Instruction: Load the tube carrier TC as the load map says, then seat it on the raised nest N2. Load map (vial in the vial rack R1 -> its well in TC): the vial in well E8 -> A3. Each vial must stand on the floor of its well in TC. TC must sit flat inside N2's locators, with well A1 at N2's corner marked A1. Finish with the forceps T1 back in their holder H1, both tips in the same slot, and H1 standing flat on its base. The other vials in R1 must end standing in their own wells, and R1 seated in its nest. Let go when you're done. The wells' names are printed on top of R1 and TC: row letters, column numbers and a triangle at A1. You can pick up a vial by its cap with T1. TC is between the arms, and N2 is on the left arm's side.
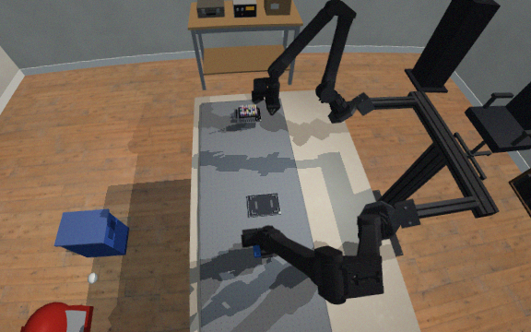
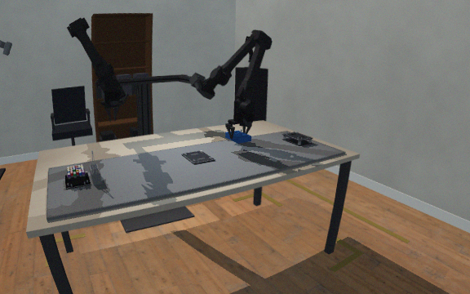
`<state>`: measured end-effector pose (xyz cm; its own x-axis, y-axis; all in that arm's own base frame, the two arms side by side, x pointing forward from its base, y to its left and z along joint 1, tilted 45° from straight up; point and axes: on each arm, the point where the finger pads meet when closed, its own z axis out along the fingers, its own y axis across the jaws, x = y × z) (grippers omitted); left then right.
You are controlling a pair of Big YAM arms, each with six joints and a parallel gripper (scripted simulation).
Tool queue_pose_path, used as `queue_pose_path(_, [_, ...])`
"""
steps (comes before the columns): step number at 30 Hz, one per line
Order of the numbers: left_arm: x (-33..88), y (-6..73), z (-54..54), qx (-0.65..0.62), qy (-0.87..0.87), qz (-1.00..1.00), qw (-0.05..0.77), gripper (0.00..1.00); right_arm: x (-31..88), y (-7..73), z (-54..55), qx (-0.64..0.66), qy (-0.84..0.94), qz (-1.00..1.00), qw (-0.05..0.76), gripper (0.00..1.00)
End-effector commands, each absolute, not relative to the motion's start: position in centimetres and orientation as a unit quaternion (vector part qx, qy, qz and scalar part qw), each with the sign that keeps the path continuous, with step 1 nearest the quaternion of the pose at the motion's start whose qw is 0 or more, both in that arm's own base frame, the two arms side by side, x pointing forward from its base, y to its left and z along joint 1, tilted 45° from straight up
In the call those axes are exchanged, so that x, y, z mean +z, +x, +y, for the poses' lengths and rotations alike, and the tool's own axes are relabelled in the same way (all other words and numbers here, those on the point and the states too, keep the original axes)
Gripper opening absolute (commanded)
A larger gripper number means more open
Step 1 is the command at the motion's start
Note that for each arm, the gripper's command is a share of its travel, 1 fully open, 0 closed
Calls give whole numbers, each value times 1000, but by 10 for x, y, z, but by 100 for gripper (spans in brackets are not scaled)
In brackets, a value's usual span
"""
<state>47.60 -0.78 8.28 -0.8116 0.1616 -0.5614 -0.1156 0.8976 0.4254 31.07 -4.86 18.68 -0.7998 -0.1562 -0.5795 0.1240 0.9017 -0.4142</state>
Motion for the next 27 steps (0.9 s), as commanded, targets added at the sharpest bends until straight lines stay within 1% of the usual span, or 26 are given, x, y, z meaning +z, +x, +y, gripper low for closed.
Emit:
queue_pose_path(1, [100,477,-3,225,16,919,324,0,198,315,-48,-220,-2,919,327,24])
queue_pose_path(4, [100,477,-10,223,24,919,326,0,198,315,-48,-220,-2,919,327,24])
queue_pose_path(18, [108,472,20,227,18,921,315,0,198,315,-48,-220,-2,919,327,24])
queue_pose_path(21, [109,472,11,224,29,921,317,0,198,315,-48,-220,-2,919,327,24])
queue_pose_path(27, [113,470,31,228,18,922,313,0,198,315,-48,-220,-2,919,327,24])
